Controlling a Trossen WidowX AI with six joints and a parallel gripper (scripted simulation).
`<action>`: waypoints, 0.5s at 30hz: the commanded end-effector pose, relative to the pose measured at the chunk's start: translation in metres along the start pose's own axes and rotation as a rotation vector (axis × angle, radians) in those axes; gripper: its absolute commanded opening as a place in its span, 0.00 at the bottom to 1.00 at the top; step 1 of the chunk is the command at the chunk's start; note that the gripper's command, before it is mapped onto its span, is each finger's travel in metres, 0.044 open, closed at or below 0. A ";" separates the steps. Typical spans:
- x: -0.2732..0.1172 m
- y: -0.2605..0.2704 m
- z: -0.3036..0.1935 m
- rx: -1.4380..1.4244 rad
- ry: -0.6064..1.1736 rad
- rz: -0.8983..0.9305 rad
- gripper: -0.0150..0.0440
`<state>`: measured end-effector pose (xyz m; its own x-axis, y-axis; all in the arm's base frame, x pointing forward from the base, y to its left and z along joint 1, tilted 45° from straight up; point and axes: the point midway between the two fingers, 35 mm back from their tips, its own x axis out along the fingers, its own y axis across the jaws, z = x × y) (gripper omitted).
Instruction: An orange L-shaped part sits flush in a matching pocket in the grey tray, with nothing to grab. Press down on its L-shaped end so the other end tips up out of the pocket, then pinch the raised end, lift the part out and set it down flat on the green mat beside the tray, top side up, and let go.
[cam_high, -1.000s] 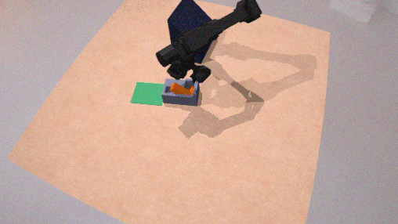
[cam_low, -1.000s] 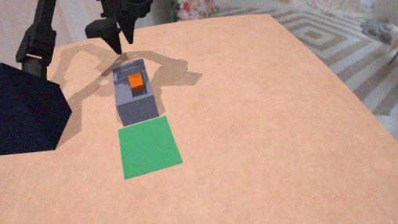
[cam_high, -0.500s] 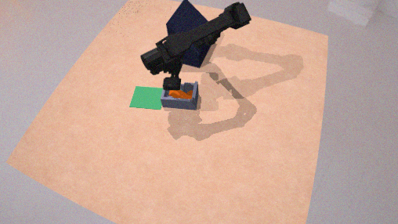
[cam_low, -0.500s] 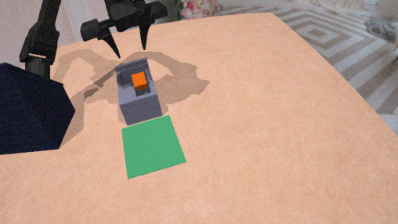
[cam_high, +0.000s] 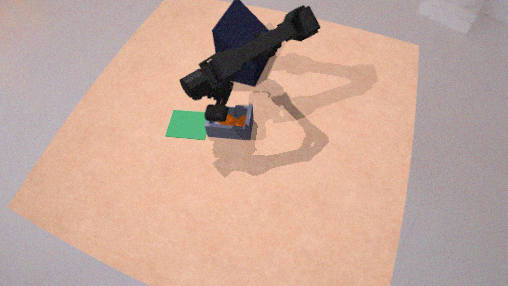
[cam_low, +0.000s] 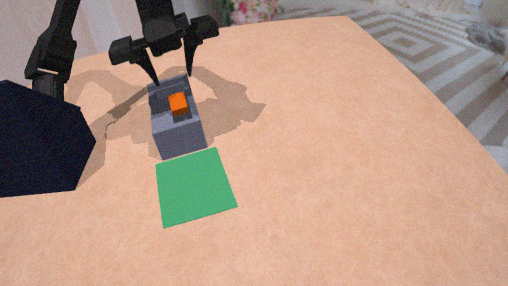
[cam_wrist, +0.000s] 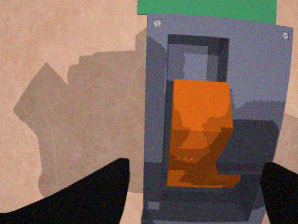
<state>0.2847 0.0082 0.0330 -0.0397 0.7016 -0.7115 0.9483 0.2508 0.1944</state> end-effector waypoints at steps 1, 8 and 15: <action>0.007 -0.002 0.001 0.013 0.006 0.000 0.73; 0.016 -0.001 0.001 0.014 0.006 0.001 0.73; 0.028 -0.001 0.001 0.014 0.006 0.001 0.73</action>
<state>0.2856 0.0223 0.0176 -0.0340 0.7012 -0.7122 0.9489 0.2464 0.1972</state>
